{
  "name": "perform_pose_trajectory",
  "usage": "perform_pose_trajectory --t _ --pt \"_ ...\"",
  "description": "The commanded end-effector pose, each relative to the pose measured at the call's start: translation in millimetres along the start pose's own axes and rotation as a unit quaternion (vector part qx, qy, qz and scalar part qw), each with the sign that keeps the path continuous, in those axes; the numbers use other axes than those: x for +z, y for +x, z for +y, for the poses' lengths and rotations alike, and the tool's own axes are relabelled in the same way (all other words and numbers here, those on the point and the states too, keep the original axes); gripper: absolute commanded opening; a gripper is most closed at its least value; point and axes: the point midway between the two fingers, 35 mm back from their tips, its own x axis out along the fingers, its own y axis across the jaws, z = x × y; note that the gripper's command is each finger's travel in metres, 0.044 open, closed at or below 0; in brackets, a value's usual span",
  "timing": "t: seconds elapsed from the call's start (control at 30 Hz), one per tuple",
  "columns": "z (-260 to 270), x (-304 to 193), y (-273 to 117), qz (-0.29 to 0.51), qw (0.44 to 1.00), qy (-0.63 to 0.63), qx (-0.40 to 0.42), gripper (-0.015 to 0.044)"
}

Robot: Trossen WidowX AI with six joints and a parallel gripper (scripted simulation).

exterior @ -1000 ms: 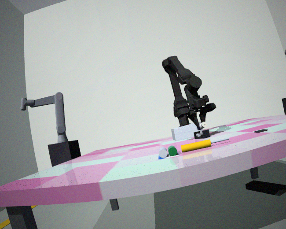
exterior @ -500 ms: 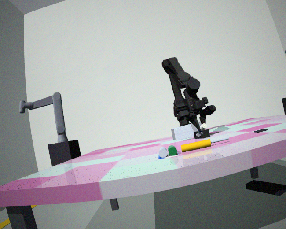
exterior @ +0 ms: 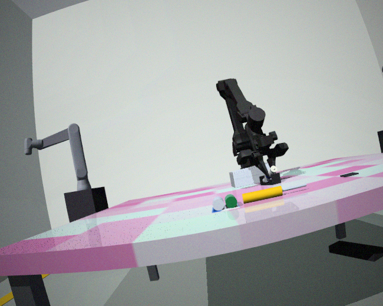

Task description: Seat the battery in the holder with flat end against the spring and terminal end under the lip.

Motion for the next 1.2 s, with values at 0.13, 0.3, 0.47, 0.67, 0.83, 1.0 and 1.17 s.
perform_pose_trajectory --t 0.13,0.3,0.47,0.67,0.83,1.0,1.17 --pt "0.6 -4.2 2.4 -0.026 1.0 -0.003 0.002 0.008" --pt "0.6 -6.5 3.3 -0.04 0.999 -0.003 0.002 0.008" --pt "0.7 -8.8 4.0 -0.053 0.999 -0.004 0.002 0.008" --pt "0.7 -11.2 4.3 -0.055 0.998 -0.004 0.002 0.008" --pt "0.7 -16.3 4.4 -0.051 0.999 -0.004 0.002 0.008" --pt "0.7 -19.4 3.0 -0.051 0.999 -0.004 0.002 0.008" --pt "0.6 -23.2 1.1 -0.051 0.999 -0.004 0.002 0.008"
